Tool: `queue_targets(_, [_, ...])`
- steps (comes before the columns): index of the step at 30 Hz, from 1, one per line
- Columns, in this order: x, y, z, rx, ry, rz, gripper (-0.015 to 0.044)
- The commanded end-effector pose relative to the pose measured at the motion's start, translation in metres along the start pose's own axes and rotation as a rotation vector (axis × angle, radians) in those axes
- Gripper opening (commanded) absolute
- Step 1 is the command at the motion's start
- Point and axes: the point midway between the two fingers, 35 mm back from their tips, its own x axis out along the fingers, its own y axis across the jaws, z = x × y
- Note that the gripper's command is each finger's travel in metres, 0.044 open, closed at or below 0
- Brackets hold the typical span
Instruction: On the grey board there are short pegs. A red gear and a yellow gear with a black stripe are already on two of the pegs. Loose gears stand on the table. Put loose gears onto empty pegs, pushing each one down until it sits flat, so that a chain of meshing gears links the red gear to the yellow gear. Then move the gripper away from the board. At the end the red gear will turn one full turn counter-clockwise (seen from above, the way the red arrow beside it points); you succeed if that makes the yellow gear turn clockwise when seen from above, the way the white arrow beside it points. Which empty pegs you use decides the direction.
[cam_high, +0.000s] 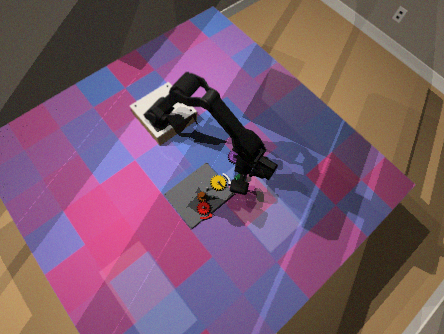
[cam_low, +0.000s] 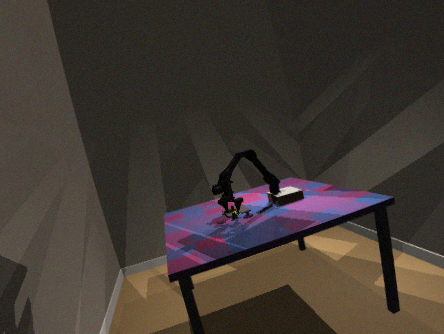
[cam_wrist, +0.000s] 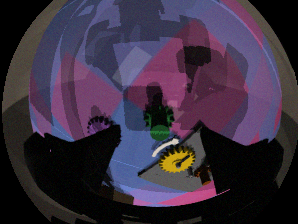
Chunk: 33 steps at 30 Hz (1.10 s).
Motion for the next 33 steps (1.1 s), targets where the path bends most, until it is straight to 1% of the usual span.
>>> queue_targets(1, [0.0093,0.0016,-0.0024,-0.005,0.006,0.007,0.044])
queue_targets(11, [0.0116,0.0017,-0.0026,-0.005,0.006,0.007,0.044])
queue_targets(25, [0.0116,0.0017,-0.0026,-0.005,0.006,0.007,0.0072])
queue_targets(32, [0.0116,0.0017,-0.0026,-0.005,0.006,0.007,0.0026])
queue_targets(33, [0.0116,0.0017,-0.0026,-0.005,0.006,0.007,0.0])
